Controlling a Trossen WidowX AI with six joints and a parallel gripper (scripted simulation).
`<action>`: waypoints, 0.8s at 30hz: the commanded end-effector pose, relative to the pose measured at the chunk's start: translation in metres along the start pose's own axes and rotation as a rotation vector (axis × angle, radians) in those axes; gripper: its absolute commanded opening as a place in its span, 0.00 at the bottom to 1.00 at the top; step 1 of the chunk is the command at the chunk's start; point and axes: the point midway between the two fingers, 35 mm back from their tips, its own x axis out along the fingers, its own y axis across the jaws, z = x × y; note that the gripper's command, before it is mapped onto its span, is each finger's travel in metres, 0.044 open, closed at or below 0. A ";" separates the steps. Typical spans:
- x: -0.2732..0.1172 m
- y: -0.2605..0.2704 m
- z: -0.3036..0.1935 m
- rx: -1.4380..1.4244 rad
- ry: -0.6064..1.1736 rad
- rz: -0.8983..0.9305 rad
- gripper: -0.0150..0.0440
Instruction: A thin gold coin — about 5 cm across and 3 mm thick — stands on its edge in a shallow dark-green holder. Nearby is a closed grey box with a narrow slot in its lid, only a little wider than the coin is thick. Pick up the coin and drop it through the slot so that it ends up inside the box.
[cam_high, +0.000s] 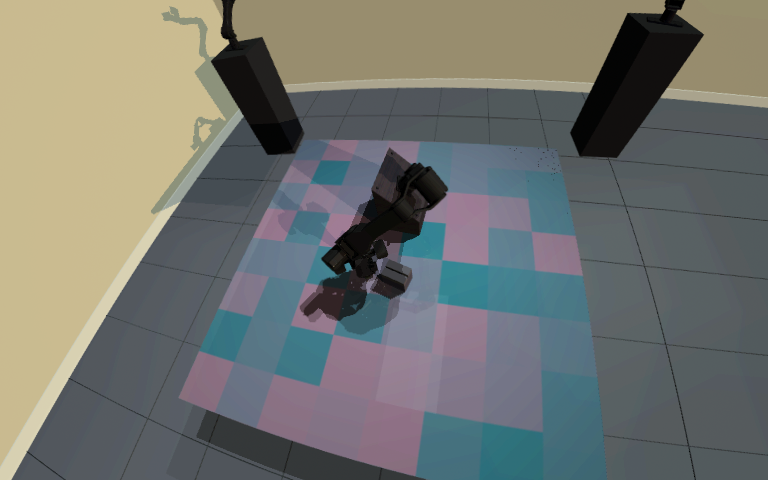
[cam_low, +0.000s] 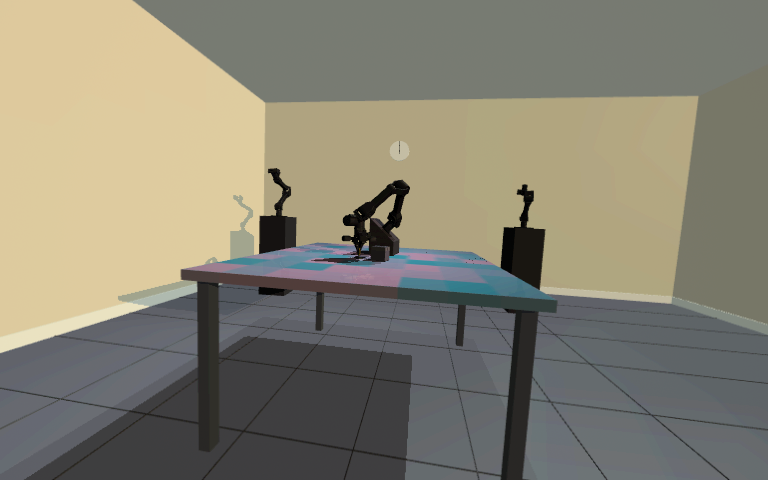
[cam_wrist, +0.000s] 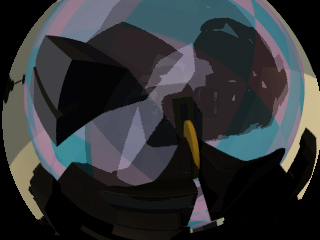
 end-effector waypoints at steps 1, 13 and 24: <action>-0.011 -0.004 0.003 -0.010 -0.002 -0.012 0.25; -0.041 -0.005 0.003 -0.010 -0.001 -0.014 0.25; -0.070 -0.003 0.002 -0.010 -0.001 -0.013 0.25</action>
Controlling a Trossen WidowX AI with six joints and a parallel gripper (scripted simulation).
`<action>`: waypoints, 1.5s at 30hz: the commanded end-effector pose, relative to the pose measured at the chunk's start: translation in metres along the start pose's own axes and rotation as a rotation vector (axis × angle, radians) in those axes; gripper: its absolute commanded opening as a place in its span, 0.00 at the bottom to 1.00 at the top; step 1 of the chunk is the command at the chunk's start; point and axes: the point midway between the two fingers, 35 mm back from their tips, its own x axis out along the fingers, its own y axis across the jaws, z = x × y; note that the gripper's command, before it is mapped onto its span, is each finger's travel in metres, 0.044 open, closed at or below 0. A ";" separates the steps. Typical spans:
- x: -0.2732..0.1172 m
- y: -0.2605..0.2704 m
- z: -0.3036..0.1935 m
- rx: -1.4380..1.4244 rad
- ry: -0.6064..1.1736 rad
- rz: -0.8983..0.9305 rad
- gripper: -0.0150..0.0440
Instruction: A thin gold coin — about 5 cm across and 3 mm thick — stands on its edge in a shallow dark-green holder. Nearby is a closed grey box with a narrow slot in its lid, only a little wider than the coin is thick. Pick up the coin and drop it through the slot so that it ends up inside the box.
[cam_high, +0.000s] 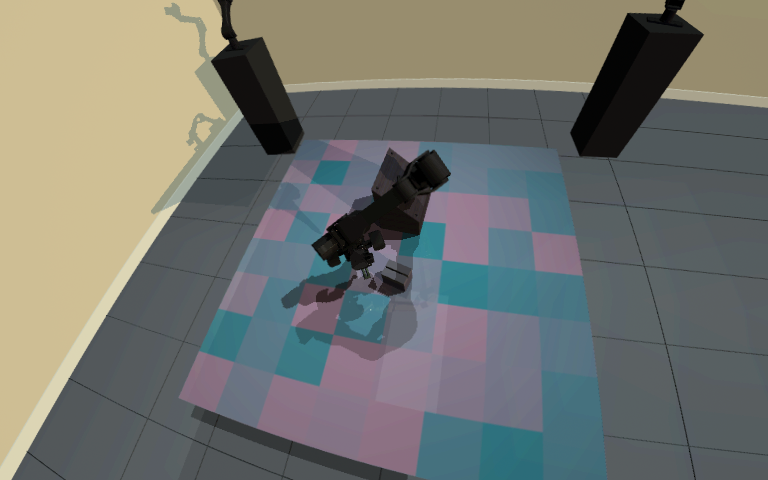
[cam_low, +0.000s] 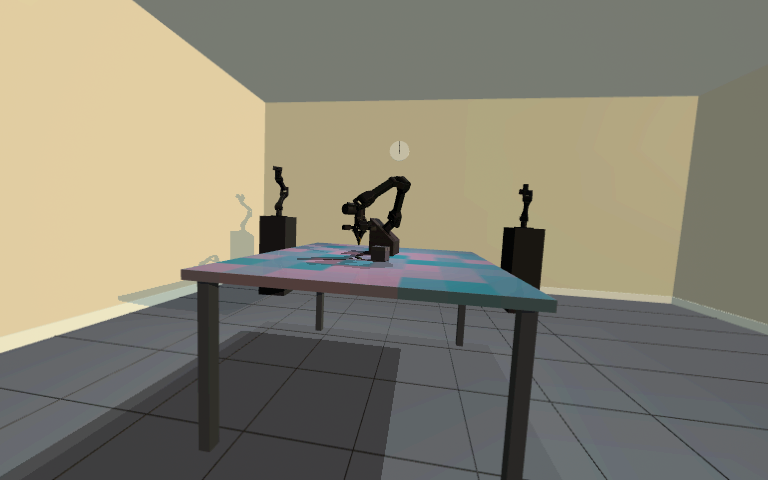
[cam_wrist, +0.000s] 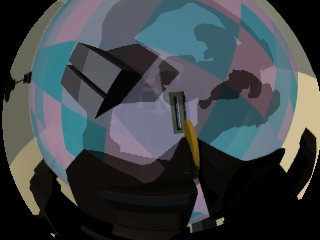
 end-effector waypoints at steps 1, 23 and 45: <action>-0.012 -0.001 0.001 -0.009 0.000 -0.009 0.25; -0.022 0.002 -0.003 -0.534 0.002 -0.008 0.25; -0.023 0.021 0.017 -0.752 0.007 -0.011 0.25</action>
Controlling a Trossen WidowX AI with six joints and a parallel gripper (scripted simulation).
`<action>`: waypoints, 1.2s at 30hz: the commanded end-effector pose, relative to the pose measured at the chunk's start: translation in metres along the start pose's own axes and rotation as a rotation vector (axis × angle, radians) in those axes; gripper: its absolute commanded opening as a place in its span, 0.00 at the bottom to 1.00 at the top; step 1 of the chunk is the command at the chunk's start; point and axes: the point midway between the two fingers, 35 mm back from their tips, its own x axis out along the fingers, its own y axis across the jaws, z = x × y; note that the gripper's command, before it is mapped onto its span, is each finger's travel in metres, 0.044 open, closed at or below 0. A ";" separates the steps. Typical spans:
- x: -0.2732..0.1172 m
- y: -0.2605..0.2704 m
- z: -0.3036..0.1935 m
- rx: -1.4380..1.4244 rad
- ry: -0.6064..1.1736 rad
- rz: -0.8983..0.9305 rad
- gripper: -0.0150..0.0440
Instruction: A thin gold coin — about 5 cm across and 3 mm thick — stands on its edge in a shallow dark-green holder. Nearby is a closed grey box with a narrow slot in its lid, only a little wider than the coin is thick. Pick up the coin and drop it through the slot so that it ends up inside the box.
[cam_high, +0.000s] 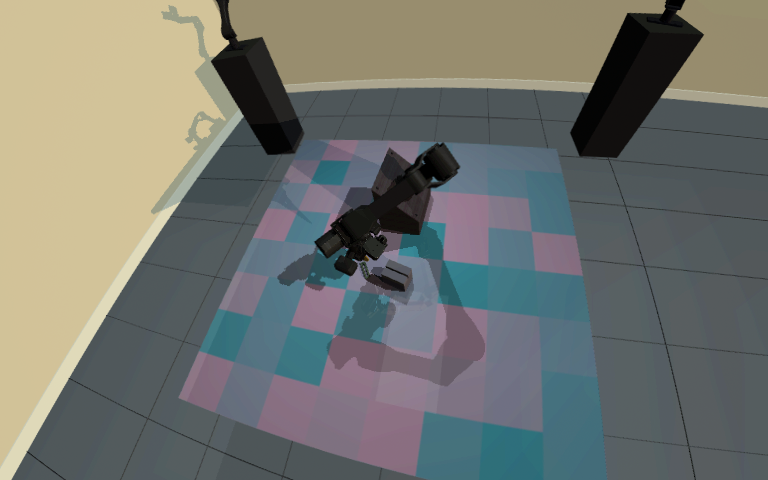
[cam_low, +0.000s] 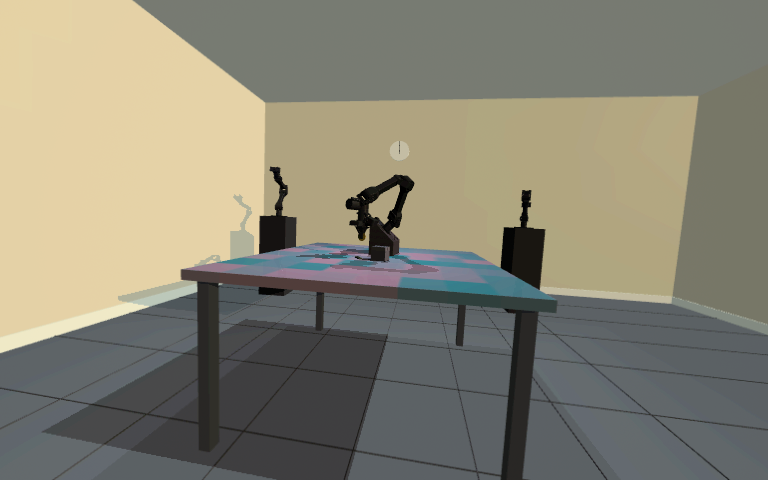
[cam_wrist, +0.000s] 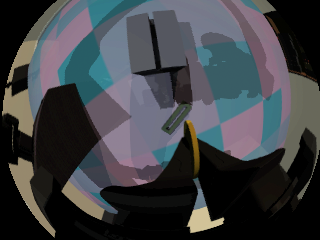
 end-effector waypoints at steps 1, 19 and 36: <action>0.002 0.003 0.011 0.005 -0.004 0.009 0.25; 0.001 0.005 0.058 0.005 -0.004 0.008 0.25; 0.002 0.014 0.102 0.004 -0.013 0.011 0.25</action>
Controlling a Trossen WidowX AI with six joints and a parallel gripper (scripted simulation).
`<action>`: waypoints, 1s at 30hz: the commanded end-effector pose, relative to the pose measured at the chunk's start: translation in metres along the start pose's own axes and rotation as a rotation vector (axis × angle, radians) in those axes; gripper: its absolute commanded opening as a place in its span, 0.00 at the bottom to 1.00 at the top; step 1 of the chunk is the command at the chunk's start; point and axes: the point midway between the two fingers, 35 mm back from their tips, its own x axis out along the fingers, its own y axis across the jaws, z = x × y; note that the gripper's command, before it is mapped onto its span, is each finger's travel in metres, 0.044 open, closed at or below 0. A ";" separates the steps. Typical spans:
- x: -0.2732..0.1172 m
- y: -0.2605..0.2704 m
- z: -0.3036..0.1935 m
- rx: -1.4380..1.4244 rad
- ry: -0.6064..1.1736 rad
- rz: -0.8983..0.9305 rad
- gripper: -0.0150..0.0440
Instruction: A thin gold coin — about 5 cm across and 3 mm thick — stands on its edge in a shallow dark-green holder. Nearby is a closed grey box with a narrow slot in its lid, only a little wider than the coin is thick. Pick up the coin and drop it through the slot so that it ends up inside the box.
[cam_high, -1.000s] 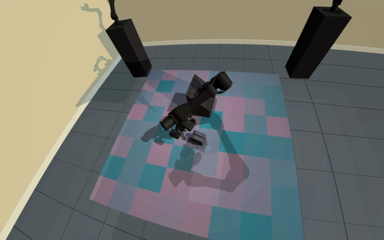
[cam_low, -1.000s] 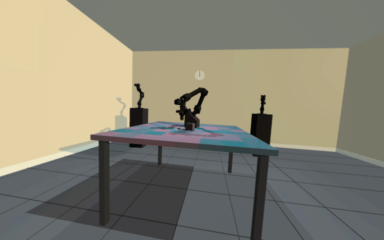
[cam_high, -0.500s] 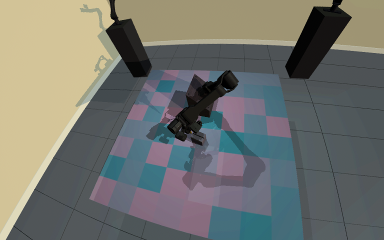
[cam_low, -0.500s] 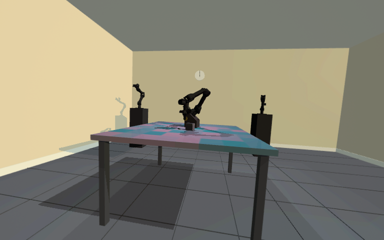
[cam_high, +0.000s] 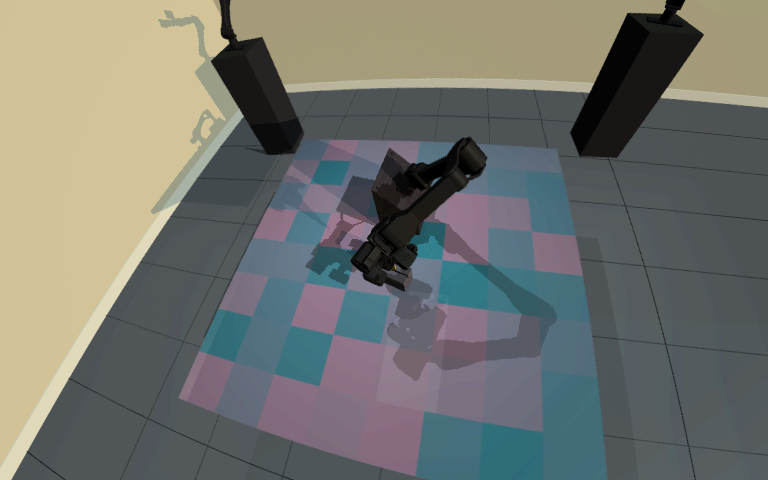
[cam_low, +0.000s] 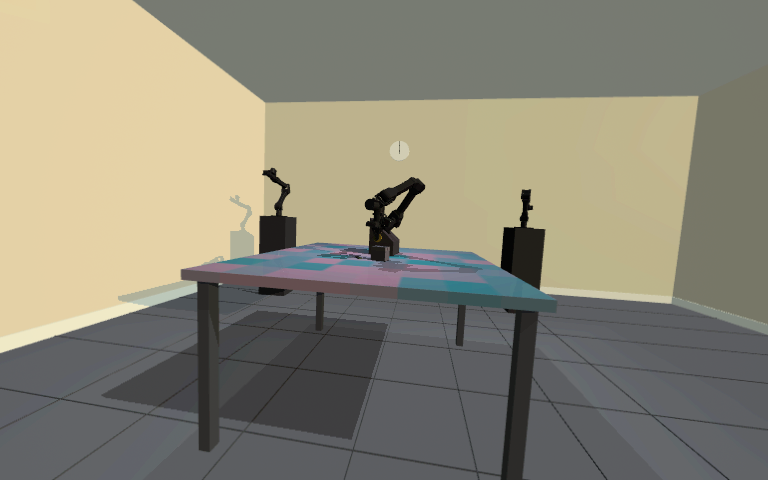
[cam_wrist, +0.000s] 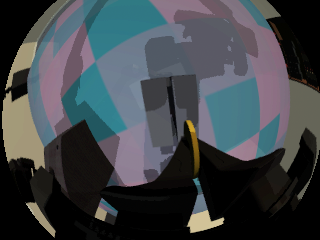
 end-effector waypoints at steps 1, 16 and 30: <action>0.002 0.006 0.010 0.006 -0.006 0.011 0.25; 0.000 0.003 0.012 -0.002 -0.004 0.002 0.25; 0.006 0.011 0.019 0.011 -0.005 0.002 0.25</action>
